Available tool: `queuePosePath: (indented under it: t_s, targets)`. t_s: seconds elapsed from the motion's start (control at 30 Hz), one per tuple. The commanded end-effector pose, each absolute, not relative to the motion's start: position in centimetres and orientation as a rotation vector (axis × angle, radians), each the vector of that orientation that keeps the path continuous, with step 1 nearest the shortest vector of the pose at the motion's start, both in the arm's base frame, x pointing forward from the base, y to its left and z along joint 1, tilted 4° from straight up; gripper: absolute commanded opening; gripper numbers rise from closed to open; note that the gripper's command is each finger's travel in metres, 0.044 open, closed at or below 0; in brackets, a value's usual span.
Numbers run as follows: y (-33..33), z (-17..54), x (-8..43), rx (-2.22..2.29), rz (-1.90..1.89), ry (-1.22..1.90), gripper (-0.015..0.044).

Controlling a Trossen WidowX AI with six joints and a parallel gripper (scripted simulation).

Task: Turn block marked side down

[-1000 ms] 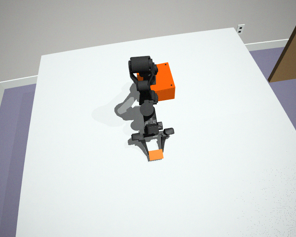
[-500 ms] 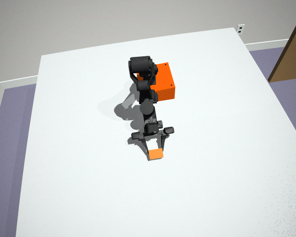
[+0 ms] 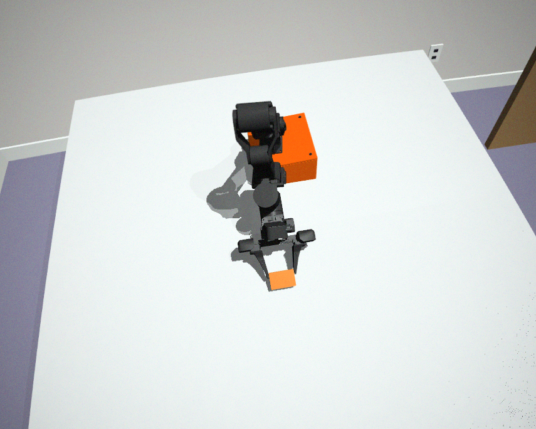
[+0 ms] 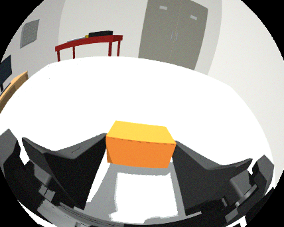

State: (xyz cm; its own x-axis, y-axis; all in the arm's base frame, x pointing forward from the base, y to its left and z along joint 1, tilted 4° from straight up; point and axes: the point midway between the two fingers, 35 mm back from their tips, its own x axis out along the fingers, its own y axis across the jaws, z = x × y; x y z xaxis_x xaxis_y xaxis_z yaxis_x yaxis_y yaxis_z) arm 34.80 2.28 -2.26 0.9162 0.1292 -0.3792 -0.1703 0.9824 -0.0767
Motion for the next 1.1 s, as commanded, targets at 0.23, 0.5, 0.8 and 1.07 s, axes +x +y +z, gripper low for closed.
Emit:
queuePosePath:
  t_s: [0.23, 0.5, 0.8, 1.07]
  targets:
    - [2.37, -2.2, 34.78, -0.113, 0.161, 0.379, 0.044]
    - [2.37, -2.2, 34.78, -0.113, 0.161, 0.379, 0.044]
    - [2.37, -2.2, 34.78, -0.113, 0.161, 0.379, 0.044]
    - [2.37, -2.2, 34.78, -0.113, 0.161, 0.379, 0.044]
